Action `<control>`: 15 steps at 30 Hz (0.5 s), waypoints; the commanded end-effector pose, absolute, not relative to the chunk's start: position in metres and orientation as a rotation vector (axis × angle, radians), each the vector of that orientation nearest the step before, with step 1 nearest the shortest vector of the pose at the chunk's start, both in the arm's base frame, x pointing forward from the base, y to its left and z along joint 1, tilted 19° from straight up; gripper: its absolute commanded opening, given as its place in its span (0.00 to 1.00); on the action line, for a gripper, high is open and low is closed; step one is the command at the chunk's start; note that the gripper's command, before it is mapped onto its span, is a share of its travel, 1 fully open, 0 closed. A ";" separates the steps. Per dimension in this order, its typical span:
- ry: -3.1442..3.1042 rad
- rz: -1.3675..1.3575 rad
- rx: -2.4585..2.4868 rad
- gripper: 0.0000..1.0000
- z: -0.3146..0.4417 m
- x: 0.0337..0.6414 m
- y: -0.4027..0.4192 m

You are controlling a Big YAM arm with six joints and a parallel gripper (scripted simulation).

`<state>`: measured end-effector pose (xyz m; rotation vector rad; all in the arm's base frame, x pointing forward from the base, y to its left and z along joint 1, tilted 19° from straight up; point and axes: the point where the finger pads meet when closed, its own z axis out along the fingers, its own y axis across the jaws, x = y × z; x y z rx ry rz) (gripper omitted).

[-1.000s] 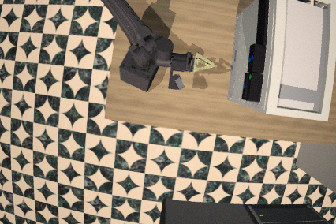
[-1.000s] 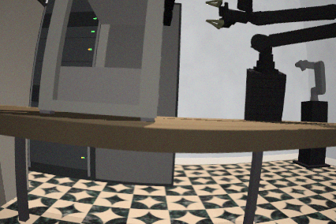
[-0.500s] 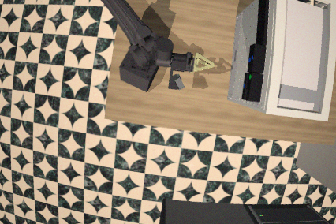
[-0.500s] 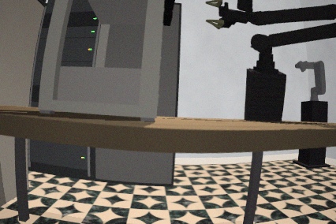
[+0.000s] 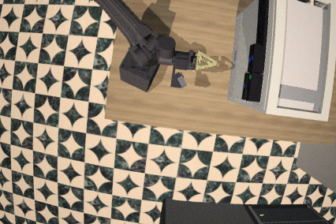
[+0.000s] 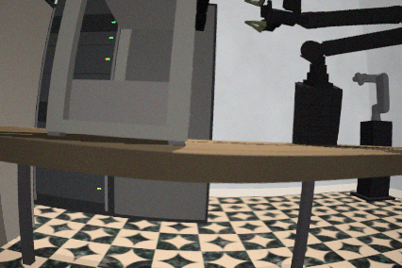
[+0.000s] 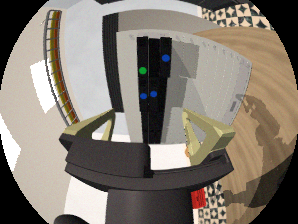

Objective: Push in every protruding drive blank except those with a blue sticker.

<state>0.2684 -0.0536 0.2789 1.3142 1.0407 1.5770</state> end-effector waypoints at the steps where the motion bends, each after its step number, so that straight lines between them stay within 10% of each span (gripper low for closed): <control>1: 1.053 1.578 1.236 1.00 0.315 0.280 -0.047; 15: 1.032 1.599 1.242 1.00 0.338 0.338 -0.012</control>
